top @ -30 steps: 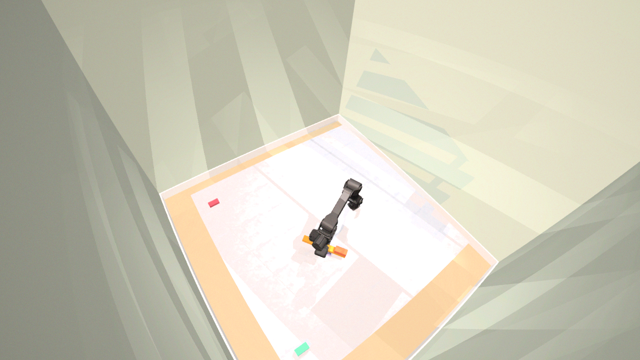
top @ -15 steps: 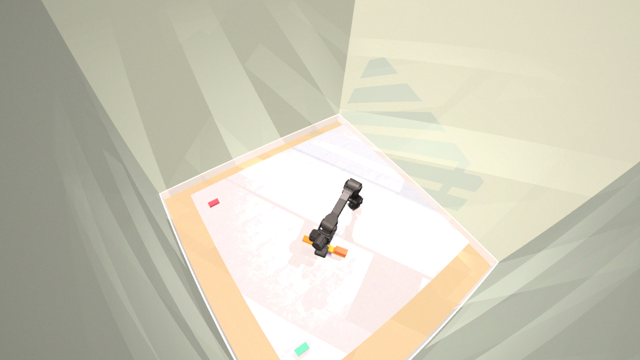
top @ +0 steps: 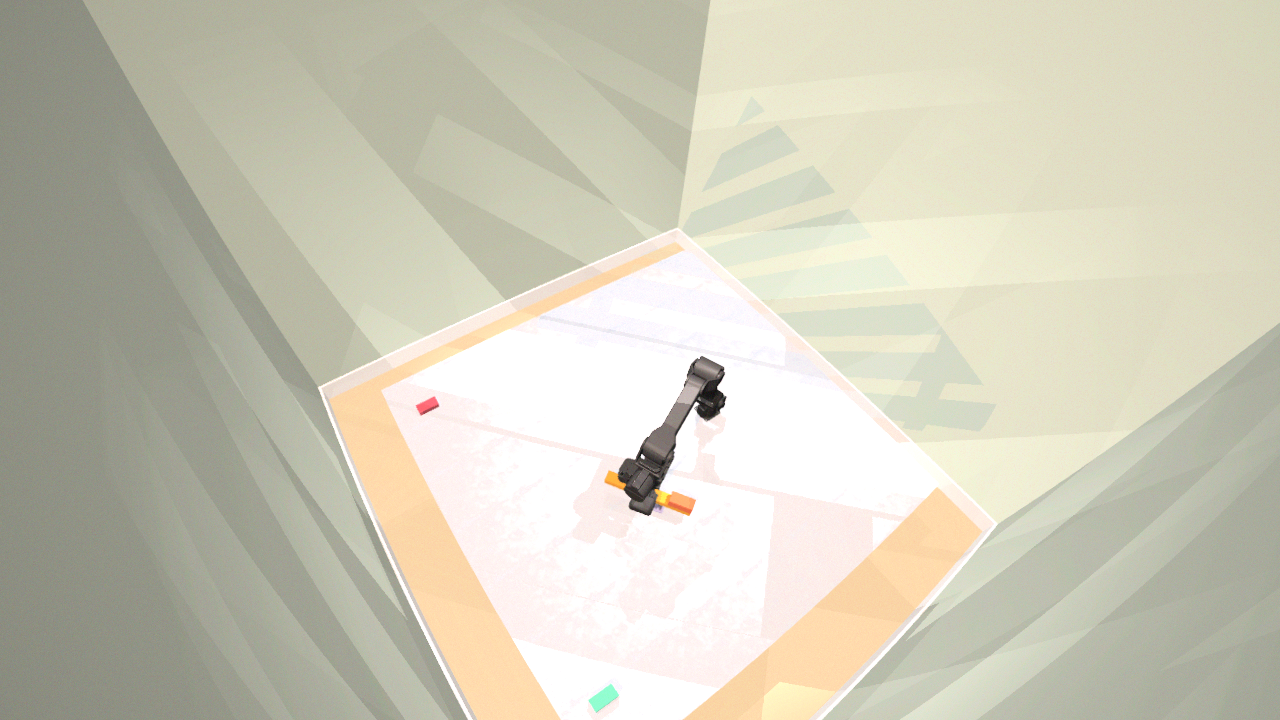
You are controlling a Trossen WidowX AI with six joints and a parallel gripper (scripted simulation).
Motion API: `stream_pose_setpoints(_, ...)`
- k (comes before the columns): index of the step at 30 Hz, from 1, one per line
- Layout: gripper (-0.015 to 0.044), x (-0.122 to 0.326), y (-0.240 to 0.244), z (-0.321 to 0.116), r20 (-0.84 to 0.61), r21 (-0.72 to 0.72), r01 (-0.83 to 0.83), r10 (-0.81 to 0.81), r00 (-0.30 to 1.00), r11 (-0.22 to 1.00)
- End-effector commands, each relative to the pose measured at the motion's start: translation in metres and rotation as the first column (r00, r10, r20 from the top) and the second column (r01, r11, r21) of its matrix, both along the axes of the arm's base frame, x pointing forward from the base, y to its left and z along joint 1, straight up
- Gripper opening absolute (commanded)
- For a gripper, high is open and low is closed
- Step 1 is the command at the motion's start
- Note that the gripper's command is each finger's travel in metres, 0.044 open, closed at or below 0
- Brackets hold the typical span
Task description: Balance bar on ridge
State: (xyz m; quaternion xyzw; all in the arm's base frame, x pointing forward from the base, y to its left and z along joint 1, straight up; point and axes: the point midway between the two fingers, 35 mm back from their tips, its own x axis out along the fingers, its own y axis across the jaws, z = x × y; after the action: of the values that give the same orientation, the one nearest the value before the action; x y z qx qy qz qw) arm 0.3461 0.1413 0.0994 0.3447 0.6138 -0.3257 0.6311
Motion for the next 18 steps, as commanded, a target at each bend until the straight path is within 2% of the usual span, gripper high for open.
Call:
stream_pose_setpoints(1, 0.0, 0.0001, 0.0004, -0.0008, 0.001, 0.002, -0.003, 0.003, 1.0, 1.0)
stream_pose_setpoints(18, 0.0, 0.0001, 0.0001, -0.0023, 0.001, 0.002, -0.003, 0.003, 1.0, 1.0)
